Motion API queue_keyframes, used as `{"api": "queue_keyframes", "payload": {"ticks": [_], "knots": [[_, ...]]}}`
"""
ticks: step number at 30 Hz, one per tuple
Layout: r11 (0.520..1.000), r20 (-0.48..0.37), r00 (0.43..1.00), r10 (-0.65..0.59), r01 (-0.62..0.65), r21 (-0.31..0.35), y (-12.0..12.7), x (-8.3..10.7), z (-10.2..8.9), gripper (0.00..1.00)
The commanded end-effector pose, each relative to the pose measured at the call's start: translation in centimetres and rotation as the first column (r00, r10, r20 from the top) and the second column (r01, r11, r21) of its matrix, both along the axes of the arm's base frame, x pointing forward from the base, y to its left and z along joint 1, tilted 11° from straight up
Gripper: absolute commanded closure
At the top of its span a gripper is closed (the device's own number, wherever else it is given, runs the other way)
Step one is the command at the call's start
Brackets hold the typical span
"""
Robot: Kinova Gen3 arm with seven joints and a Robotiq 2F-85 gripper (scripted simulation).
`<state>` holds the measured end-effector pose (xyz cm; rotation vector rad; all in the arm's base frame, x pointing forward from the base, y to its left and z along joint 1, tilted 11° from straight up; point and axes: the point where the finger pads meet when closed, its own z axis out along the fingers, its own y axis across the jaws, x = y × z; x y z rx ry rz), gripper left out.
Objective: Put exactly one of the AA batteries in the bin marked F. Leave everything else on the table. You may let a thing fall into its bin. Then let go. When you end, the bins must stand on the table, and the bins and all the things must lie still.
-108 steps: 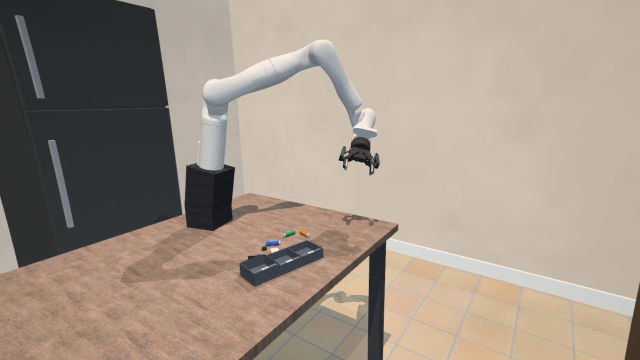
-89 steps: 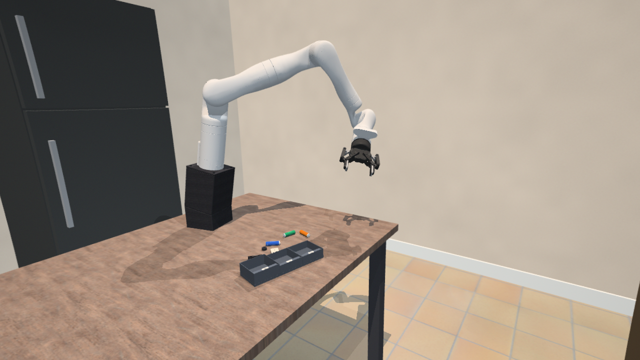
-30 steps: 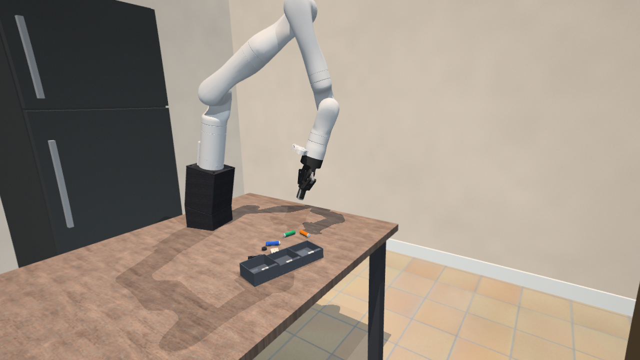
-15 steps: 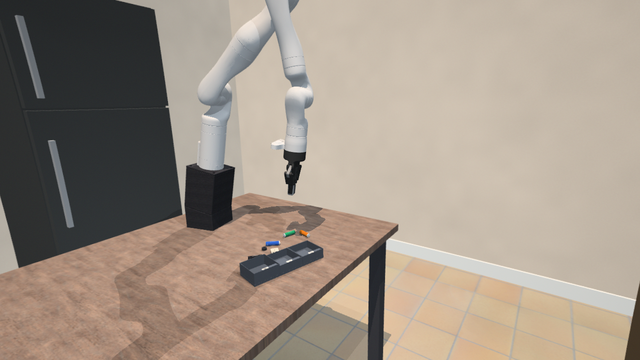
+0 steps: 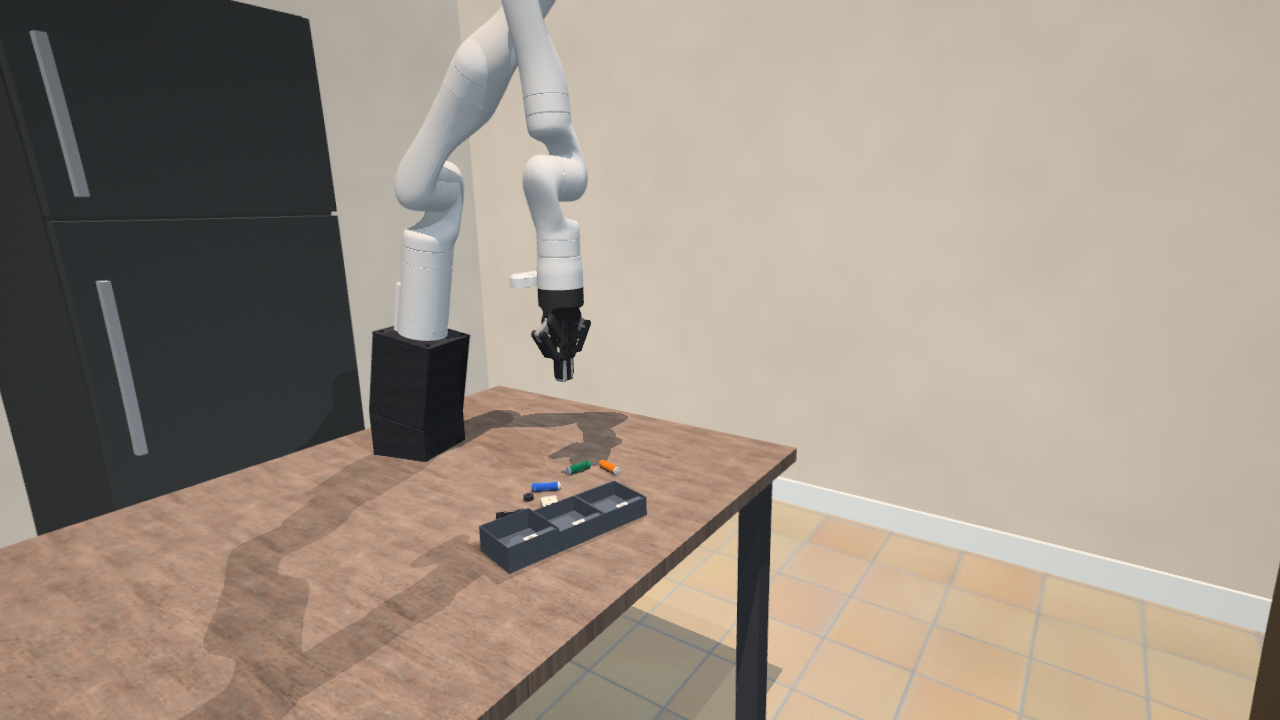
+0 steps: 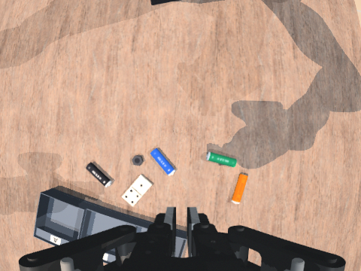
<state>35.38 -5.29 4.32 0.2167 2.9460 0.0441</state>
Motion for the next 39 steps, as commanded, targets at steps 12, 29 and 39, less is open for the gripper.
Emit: {"api": "queue_keyframes", "payload": {"ticks": [12,29,39], "knots": [[1.0,0.005,1.0,-0.011,0.011,0.0,-0.4,0.0,0.2,0.91],[0.739,-0.035,0.749,0.662,-0.66,-0.136,-10.7,2.5,-6.4,0.91],[0.326,-0.11,0.35,0.93,-0.925,-0.194,-17.5,4.2,-10.9,0.91]]}}
